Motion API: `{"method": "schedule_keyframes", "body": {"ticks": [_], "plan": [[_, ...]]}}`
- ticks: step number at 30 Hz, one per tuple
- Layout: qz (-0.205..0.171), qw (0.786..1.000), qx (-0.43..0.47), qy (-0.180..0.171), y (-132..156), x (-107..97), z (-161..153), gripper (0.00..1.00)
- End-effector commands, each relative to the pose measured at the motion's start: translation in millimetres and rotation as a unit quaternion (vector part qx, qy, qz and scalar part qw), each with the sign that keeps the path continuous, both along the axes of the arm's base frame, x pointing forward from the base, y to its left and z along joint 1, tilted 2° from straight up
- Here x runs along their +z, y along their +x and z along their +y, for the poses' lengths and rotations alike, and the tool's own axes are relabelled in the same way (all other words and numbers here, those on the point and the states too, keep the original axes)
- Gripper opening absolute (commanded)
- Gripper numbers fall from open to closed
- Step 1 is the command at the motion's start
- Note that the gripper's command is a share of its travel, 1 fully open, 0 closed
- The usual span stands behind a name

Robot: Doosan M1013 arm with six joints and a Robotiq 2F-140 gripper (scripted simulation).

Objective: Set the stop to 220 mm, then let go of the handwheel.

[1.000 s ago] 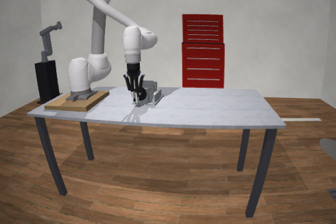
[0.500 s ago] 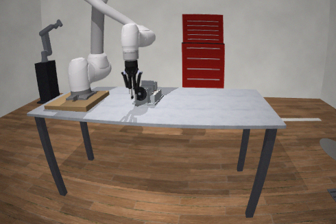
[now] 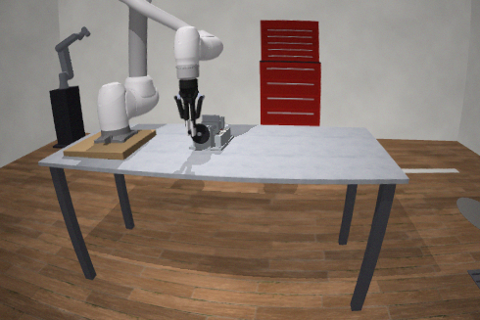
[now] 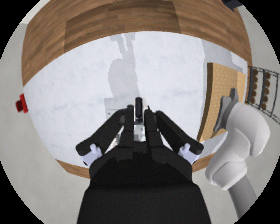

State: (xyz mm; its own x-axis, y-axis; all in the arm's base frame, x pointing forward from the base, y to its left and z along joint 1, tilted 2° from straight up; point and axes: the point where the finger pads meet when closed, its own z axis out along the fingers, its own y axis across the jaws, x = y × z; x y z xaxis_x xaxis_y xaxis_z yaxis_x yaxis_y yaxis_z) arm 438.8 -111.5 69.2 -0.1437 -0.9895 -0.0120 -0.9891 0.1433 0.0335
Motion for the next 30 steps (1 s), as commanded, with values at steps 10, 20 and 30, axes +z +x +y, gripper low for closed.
{"method": "schedule_keyframes", "body": {"ticks": [10, 20, 30], "plan": [[-0.003, 1.000, -0.001, 0.000, 28, 10, -4, 0.04], [-0.003, 1.000, -0.001, 0.000, 44, 2, -6, 0.04], [-0.003, 1.000, -0.001, 0.000, 51, -10, -7, 0.04]]}}
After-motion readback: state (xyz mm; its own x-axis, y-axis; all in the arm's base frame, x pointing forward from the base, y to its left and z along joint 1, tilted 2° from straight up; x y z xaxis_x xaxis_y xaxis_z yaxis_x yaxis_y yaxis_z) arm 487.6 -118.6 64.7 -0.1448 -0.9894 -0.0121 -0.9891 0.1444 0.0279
